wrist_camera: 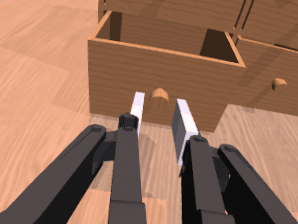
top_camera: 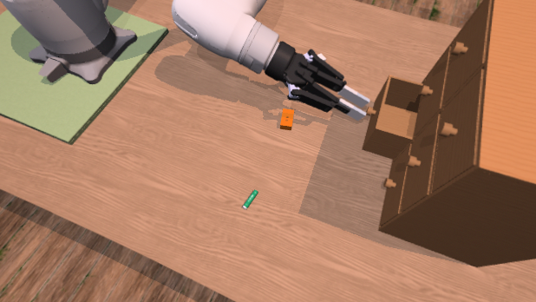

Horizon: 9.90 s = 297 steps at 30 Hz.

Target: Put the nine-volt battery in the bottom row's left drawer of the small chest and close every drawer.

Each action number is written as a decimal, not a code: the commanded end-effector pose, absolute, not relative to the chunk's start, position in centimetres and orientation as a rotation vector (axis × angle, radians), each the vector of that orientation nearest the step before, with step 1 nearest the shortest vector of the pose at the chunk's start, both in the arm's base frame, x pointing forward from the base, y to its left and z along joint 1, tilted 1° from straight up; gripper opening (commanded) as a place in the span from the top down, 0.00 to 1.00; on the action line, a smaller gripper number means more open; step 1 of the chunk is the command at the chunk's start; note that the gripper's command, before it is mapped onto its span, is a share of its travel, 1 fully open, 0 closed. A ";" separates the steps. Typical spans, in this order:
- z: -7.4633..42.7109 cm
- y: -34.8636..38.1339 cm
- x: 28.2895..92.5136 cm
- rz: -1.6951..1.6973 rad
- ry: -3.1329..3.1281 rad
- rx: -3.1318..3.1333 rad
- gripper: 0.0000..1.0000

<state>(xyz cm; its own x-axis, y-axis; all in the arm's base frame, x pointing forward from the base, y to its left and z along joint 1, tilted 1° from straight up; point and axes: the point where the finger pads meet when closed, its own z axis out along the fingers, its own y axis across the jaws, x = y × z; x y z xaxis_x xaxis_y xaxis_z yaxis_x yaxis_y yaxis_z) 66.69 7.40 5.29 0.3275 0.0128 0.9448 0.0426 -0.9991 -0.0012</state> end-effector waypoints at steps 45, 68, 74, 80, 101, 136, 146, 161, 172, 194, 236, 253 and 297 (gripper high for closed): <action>15.4 7.0 58.2 -1.804 -0.053 -2.540 0.80; 16.0 7.0 57.7 -1.717 -0.054 -2.601 0.80; 16.4 7.0 57.2 -1.650 -0.055 -2.645 0.80; 17.0 7.0 56.6 -1.557 -0.057 -2.702 0.80; 18.2 6.5 55.3 -1.345 -0.051 -2.831 0.80; 18.5 6.8 54.9 -1.282 -0.059 -2.849 0.80; 18.9 6.4 54.8 -1.248 -0.051 -2.876 0.80; 20.3 6.8 53.1 -0.970 -0.063 -2.972 0.80; 22.0 6.7 51.3 -0.645 -0.065 -3.064 0.80; 24.7 6.6 48.5 -0.137 -0.067 -3.135 0.80; 24.7 6.4 48.3 -0.024 -0.183 -3.135 0.80; 14.6 2.9 52.9 -0.010 -1.496 -2.790 0.80; 9.6 1.2 54.2 -0.017 -2.488 -1.936 0.74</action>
<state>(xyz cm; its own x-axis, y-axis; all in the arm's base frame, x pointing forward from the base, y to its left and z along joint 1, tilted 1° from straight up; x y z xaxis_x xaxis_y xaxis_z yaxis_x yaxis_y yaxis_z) 54.17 1.18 9.82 -0.2457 0.9693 -0.0019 0.9692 0.2457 0.0152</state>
